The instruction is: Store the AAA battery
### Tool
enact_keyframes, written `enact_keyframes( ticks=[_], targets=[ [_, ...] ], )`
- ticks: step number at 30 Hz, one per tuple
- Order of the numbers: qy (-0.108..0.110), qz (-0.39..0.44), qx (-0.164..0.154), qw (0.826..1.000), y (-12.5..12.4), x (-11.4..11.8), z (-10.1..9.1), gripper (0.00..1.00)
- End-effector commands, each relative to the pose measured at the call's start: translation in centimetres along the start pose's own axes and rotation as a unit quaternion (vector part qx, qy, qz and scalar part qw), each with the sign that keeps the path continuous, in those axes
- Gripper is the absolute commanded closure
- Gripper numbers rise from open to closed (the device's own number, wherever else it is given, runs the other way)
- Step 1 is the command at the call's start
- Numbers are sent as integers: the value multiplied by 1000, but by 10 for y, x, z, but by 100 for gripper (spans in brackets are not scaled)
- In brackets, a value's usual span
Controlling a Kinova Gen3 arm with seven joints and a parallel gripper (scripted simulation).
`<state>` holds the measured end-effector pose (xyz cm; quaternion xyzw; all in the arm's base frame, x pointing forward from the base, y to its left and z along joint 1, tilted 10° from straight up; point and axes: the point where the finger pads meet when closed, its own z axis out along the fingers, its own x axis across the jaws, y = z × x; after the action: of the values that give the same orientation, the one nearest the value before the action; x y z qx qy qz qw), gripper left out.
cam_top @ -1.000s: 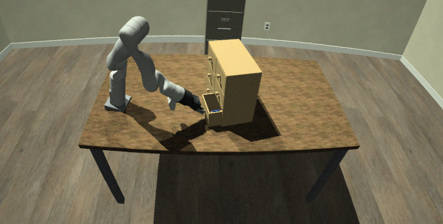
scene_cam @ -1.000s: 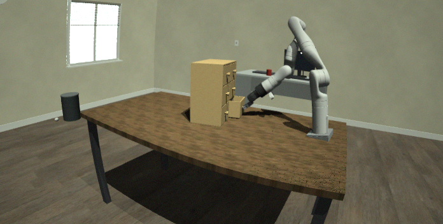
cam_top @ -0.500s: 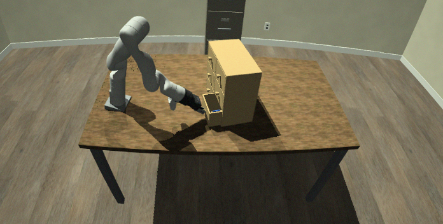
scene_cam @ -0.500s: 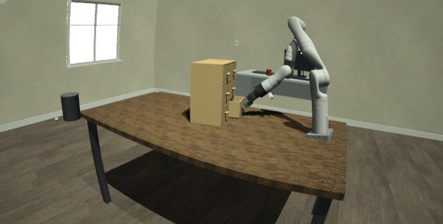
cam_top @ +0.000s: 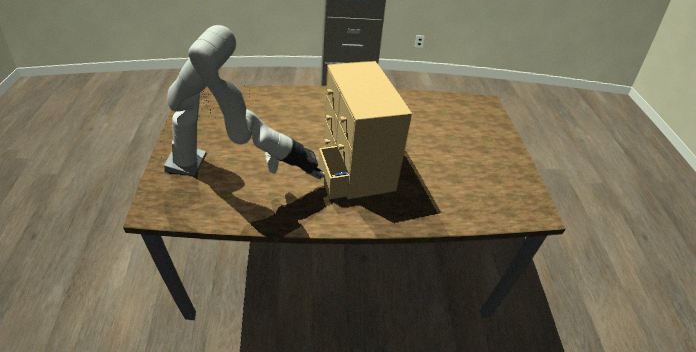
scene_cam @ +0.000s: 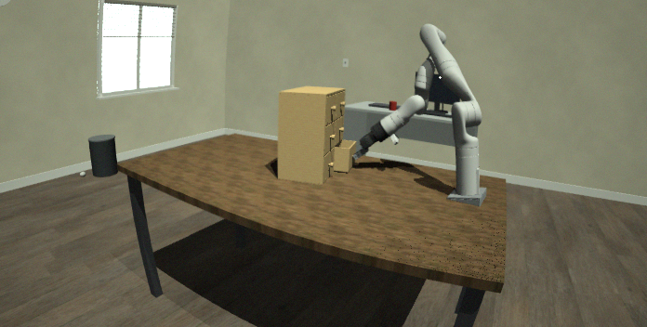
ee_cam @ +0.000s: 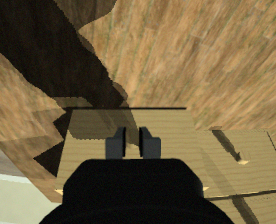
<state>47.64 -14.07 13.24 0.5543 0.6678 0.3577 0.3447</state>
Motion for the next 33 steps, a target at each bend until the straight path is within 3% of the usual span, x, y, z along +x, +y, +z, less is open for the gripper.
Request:
enact_keyframes(
  ticks=[1, 33],
  targets=[
    [0, -1, -1, 1000, 2, 0, 2, 63],
    [0, -1, -1, 1000, 14, 0, 16, 63]
  ],
)
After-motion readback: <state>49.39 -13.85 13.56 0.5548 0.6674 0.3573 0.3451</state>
